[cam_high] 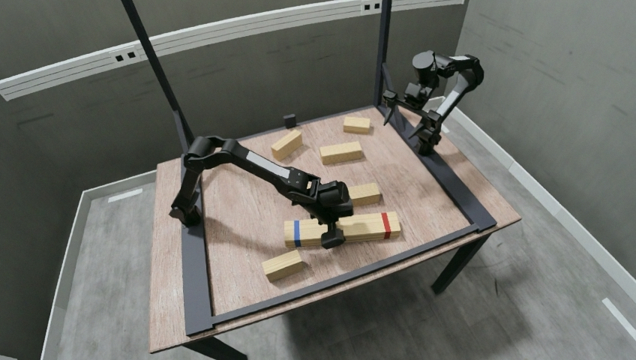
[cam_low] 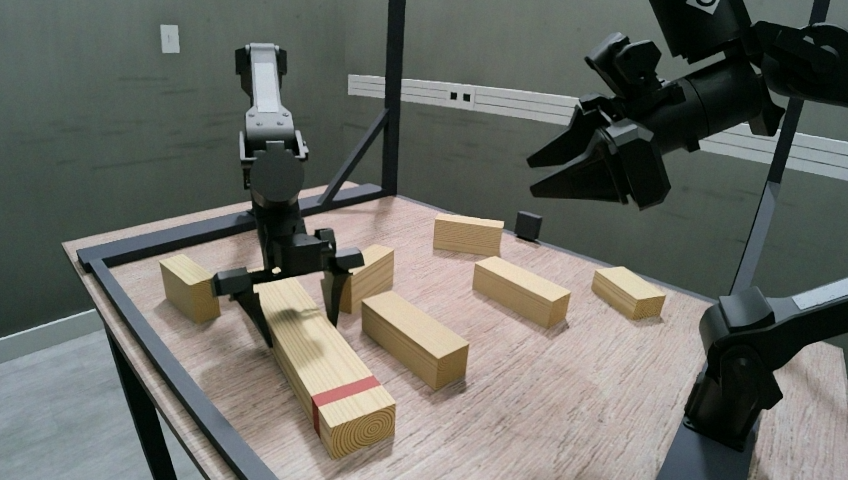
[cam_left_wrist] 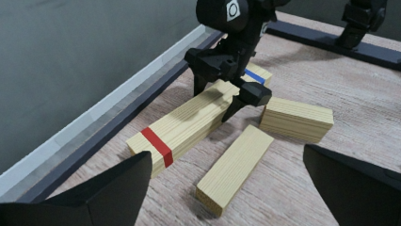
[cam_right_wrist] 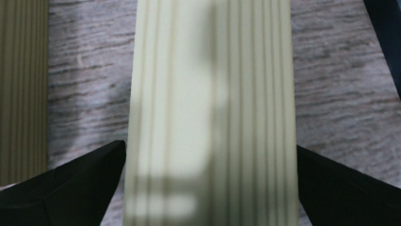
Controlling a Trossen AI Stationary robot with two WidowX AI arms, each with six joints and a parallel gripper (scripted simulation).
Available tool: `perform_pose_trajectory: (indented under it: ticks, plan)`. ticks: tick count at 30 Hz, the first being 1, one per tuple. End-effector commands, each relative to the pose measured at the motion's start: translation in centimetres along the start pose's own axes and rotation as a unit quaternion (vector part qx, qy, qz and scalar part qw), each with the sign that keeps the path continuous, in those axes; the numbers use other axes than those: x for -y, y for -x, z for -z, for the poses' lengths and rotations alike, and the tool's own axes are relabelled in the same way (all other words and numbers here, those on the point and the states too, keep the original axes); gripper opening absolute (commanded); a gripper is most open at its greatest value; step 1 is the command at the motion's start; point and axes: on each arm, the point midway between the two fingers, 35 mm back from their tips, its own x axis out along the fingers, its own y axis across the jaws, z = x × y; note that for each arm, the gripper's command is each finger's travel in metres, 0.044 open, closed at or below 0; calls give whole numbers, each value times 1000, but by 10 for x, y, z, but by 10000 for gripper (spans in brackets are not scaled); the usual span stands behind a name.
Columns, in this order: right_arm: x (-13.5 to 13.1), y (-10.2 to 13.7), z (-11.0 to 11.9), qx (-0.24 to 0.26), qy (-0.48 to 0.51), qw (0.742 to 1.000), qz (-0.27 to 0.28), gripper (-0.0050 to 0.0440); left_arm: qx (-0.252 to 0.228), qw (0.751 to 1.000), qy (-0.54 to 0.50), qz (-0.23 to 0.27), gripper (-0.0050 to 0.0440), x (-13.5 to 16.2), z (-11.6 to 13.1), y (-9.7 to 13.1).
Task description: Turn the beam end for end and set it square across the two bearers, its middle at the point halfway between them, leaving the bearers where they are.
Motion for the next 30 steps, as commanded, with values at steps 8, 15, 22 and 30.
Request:
perform_pose_trajectory:
  ticks: [8, 15, 22, 30]
  plan:
    - [2, 58, -14, 27, 4, 1000, 4, 400, 12, 1000, 2, 0, 400, 0, -6, 5]
    - [6, 86, -9, 28, 6, 1000, -2, 400, 10, 1000, -4, 1, 400, 0, -12, 5]
    - [39, 129, 15, 52, 31, 997, -56, 400, -41, 997, -63, 3, 400, 7, -31, -18]
    - [71, 184, 47, 120, 64, 985, -110, 400, -104, 986, -131, 15, 400, 13, -50, -56]
